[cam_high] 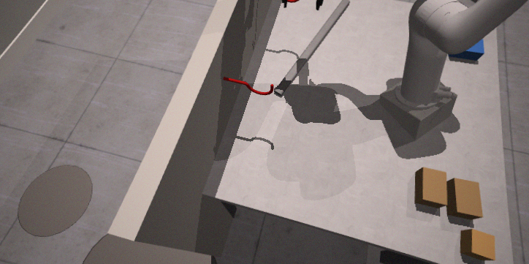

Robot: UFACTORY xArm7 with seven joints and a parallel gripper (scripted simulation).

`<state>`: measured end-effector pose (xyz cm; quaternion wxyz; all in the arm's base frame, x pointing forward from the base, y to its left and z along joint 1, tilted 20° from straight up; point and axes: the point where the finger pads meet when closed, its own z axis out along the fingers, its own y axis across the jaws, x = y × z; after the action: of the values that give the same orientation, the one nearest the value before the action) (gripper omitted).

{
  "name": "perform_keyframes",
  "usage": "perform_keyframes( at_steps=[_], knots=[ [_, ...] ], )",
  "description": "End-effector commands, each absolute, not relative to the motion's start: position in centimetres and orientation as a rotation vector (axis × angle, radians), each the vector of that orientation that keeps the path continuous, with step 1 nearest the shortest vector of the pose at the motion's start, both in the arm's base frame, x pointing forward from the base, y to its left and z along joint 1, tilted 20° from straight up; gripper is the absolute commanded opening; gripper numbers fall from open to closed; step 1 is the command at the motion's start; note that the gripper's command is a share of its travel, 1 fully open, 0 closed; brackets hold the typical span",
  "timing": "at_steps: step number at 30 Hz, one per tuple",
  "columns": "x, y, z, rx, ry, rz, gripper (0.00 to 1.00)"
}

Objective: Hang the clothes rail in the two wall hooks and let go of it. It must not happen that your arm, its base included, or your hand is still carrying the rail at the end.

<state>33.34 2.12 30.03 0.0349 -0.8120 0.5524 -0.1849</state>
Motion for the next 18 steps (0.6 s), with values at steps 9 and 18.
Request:
perform_keyframes(
  at_steps=[9, 18],
  knots=[
    [31.3, -2.3, 30.7, -2.208, 2.038, -0.534, 1.0],
    [29.5, -5.0, 30.9, -2.027, 2.207, -0.512, 1.0]
  ],
)
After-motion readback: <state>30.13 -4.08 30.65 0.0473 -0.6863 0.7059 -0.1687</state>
